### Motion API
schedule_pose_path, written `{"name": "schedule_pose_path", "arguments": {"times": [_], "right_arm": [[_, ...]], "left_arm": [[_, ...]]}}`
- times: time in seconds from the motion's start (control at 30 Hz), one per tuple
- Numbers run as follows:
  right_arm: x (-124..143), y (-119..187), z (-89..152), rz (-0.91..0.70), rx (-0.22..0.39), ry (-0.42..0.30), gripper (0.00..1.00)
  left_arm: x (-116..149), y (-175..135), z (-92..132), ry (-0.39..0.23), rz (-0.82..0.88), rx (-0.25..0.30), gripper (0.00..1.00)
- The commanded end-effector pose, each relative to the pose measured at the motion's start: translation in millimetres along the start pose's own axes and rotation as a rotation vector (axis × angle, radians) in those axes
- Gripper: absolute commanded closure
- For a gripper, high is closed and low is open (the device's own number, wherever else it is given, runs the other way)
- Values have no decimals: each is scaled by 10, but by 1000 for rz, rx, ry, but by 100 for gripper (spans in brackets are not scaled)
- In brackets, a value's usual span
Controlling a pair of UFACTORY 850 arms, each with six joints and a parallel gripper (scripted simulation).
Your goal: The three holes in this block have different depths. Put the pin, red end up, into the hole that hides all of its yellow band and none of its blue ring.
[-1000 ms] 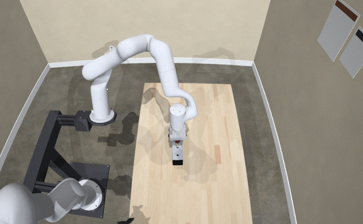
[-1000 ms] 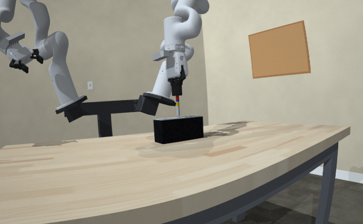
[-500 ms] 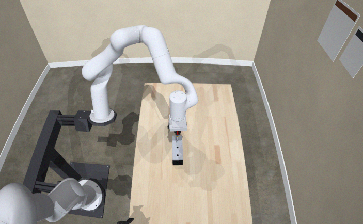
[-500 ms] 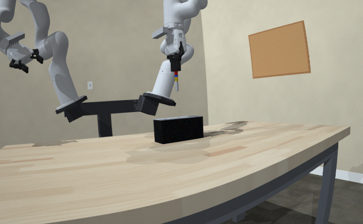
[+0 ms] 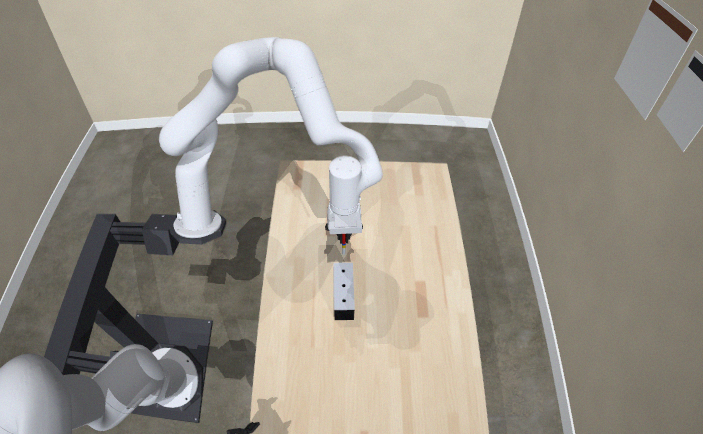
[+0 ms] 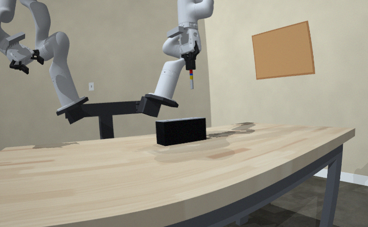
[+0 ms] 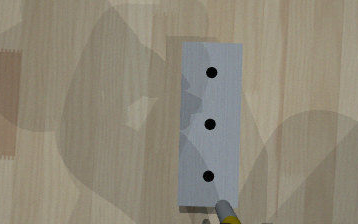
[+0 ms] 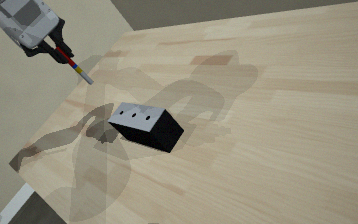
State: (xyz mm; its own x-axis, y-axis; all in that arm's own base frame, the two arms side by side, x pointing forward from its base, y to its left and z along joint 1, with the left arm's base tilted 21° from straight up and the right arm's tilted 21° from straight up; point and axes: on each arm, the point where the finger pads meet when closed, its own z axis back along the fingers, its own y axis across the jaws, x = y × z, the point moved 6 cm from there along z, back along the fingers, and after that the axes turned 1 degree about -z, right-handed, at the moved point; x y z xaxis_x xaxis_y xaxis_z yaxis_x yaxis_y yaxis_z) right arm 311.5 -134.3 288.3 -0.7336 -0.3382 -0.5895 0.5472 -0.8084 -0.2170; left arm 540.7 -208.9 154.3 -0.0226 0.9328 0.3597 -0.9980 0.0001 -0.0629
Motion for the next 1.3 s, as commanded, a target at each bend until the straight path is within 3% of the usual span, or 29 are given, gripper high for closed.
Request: {"name": "schedule_pose_path", "arguments": {"times": [0.0,0.2,0.23,0.33,0.77,0.8,1.27], "right_arm": [[-5,3,4,1,1,1,0],[-5,3,4,1,1,1,0],[-5,3,4,1,1,1,0],[-5,3,4,1,1,1,0],[-5,3,4,1,1,1,0],[-5,3,4,1,1,1,0],[-5,3,4,1,1,1,0]], "left_arm": [[1,-8,11,1,0,-2,100],[1,-8,11,1,0,-2,100],[-6,-2,-690,1,0,-2,100],[-6,-1,-850,1,0,-2,100],[-6,-1,-850,1,0,-2,100],[0,0,-1050,2,0,-3,100],[0,0,-1050,2,0,-3,100]]}}
